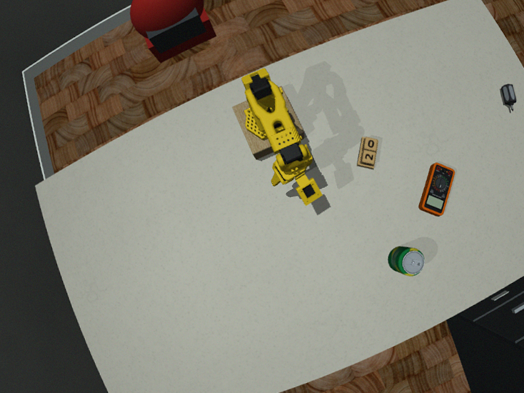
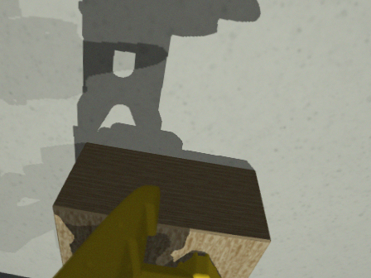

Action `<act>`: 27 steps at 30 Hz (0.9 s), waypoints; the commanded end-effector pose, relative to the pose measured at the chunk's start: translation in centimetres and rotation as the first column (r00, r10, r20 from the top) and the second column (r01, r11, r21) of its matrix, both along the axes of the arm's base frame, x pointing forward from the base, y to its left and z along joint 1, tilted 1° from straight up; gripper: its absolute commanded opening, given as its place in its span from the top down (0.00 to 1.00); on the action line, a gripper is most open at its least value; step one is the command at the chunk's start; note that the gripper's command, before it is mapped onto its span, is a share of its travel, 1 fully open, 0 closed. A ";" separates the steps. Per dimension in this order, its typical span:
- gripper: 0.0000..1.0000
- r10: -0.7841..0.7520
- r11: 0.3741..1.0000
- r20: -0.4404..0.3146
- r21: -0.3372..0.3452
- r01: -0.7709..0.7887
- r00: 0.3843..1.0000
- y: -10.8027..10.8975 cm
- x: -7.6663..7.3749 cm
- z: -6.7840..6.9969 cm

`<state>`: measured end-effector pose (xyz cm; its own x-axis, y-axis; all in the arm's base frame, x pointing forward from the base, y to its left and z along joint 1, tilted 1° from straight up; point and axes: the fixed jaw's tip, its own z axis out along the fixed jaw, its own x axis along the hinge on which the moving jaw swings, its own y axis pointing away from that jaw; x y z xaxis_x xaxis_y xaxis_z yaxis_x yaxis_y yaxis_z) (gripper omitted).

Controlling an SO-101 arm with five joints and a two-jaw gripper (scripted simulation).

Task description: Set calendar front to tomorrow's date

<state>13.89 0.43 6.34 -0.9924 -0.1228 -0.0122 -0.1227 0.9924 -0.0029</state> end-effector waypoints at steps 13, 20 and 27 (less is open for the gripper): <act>0.64 -0.126 0.992 -0.002 0.002 0.126 0.992 -0.7 -0.7 0.0; 0.64 -0.126 0.992 -0.002 0.002 0.126 0.992 -0.7 -0.7 0.0; 0.64 -0.126 0.992 -0.002 0.002 0.126 0.992 -0.7 -0.7 0.0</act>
<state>13.59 -0.11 6.44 -0.9996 -0.0168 -0.0234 -0.0167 0.9999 -0.0030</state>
